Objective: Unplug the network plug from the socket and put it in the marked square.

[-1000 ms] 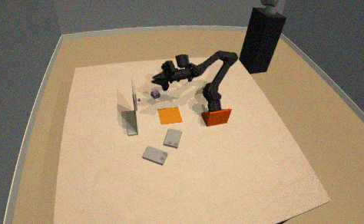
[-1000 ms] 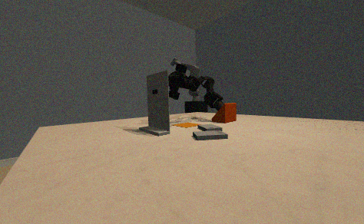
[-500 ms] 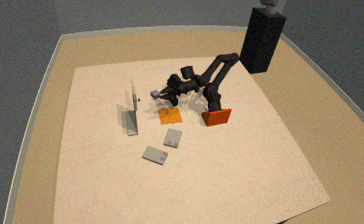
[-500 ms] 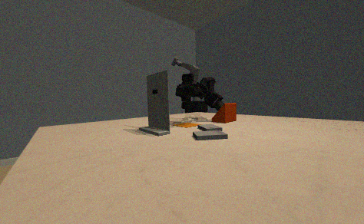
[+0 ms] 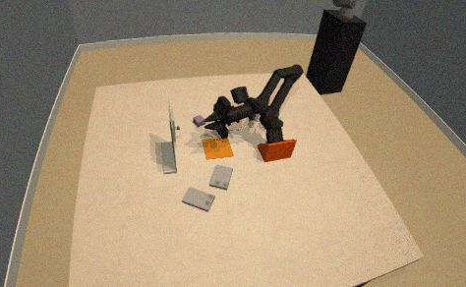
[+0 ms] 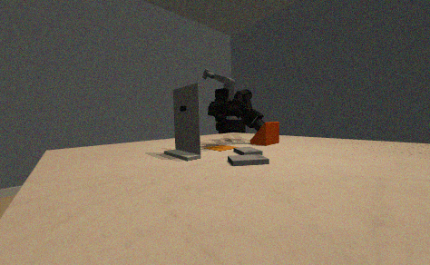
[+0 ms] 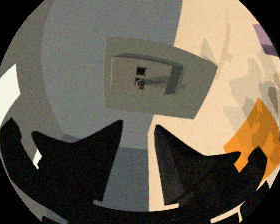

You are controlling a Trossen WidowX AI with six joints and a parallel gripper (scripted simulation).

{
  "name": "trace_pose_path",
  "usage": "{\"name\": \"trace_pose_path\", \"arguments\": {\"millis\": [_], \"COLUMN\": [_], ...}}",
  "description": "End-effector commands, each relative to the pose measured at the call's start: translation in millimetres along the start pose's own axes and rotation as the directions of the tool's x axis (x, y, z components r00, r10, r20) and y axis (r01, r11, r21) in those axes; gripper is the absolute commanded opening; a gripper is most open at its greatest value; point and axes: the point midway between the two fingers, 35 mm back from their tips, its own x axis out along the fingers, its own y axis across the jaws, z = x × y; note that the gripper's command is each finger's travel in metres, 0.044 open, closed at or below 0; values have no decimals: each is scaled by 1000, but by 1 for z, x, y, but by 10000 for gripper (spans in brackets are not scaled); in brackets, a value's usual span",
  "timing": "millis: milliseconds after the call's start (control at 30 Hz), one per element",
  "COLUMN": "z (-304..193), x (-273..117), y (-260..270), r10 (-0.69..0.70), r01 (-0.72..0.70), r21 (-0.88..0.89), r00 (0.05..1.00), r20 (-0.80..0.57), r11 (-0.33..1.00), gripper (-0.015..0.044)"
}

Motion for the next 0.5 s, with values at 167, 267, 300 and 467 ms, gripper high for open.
{"name": "trace_pose_path", "arguments": {"millis": [167, 267, 300, 467], "z": [6, 8, 8, 10], "x": [17, 22, 24, 32], "y": [3, 3, 3, 3], "r10": [9, 11, 11, 15], "r01": [-9, -11, -12, -15], "r21": [5, 5, 5, 7], "r00": [1000, 1000, 1000, 1000], "r20": [5, 7, 8, 12], "r11": [1000, 1000, 1000, 1000], "gripper": [156, 156, 156, 156]}}
